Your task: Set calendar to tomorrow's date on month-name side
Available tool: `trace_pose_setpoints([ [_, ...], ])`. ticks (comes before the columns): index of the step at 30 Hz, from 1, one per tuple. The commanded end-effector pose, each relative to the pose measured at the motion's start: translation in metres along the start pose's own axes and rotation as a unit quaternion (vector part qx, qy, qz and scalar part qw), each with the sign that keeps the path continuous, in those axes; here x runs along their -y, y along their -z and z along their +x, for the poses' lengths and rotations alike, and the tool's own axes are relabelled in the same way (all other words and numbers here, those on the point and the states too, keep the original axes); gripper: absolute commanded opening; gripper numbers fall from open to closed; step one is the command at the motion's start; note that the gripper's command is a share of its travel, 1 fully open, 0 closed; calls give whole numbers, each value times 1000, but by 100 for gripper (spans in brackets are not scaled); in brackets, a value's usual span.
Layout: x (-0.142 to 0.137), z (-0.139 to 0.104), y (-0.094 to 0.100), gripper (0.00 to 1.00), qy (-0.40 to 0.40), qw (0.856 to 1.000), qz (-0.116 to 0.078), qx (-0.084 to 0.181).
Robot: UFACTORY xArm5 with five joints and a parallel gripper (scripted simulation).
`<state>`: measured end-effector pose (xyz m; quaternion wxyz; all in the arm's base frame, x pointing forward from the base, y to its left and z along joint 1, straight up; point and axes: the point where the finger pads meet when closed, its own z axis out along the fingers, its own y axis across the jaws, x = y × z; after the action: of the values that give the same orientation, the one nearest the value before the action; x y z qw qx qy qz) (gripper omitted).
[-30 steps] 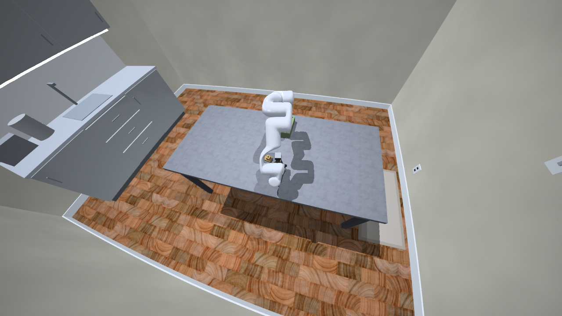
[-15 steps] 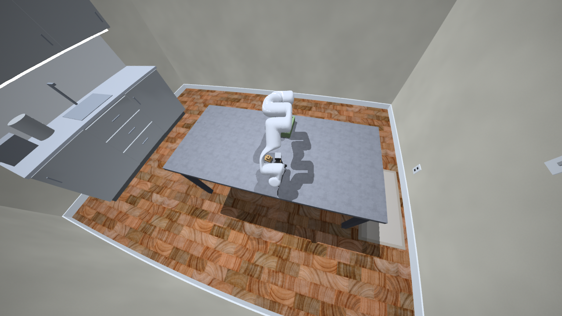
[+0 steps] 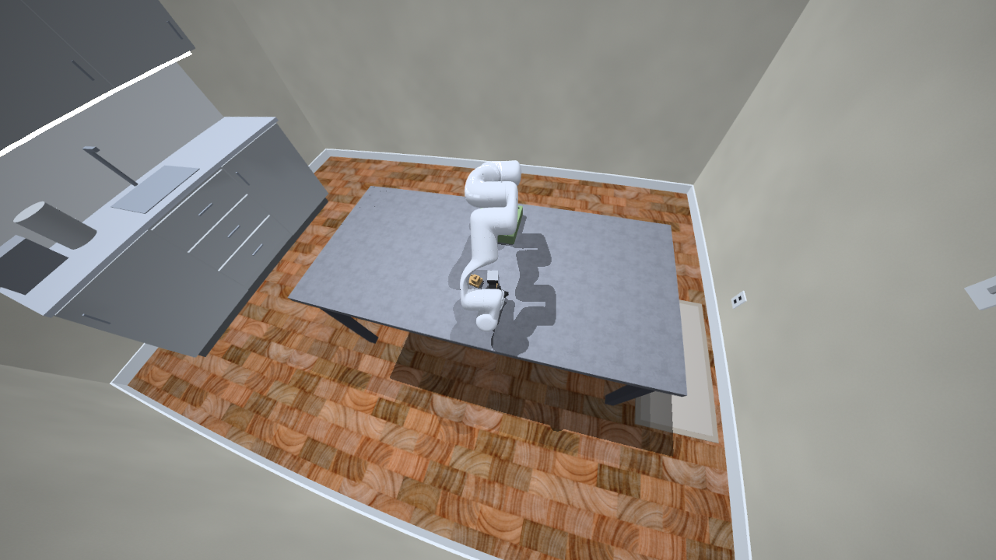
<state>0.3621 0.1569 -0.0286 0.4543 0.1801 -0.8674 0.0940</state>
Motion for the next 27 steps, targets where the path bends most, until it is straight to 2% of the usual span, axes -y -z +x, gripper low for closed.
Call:
trace_pose_setpoints([
  [1, 0, 0, 2, 29, 0, 1000, 0, 2],
  [27, 0, -2, 0, 29, 0, 1000, 0, 2],
])
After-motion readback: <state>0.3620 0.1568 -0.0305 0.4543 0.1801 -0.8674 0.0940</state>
